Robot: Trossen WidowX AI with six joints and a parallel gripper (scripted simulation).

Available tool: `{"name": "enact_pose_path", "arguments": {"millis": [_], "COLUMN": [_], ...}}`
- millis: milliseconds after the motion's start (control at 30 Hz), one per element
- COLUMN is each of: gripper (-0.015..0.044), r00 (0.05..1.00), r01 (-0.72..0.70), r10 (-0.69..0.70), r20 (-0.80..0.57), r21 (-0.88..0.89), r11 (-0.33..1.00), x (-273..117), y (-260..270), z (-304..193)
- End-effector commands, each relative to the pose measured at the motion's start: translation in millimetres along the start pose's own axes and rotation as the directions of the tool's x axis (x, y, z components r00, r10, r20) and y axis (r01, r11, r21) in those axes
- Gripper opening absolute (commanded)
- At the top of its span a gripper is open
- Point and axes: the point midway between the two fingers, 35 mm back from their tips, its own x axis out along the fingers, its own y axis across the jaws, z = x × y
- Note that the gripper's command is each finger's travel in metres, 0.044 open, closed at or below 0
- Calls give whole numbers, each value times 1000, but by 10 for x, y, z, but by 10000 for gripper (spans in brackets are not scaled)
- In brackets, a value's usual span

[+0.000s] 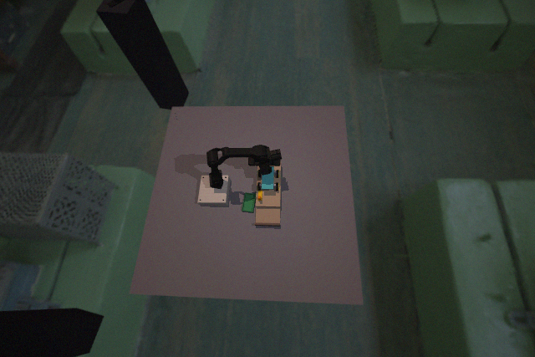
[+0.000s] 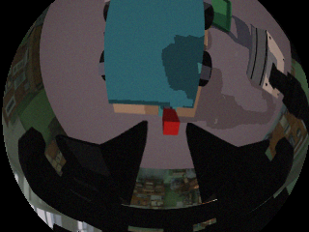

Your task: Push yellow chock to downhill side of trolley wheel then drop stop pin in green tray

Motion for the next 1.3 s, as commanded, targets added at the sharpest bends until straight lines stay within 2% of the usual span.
{"name": "enact_pose_path", "arguments": {"millis": [0, 733, 867, 1267], "gripper": [190, 190, 85, 0], "r00": [1000, 1000, 1000, 1000], "r01": [9, 9, 4, 4], "r10": [-9, -9, -4, -4], "r20": [-1, -2, 0, 0], "r21": [6, 7, 1, 1], "r11": [1000, 1000, 1000, 1000], "x": [85, 347, 313, 308], "y": [-12, -33, -14, -15], "z": [3, 5, 1, 0]}}
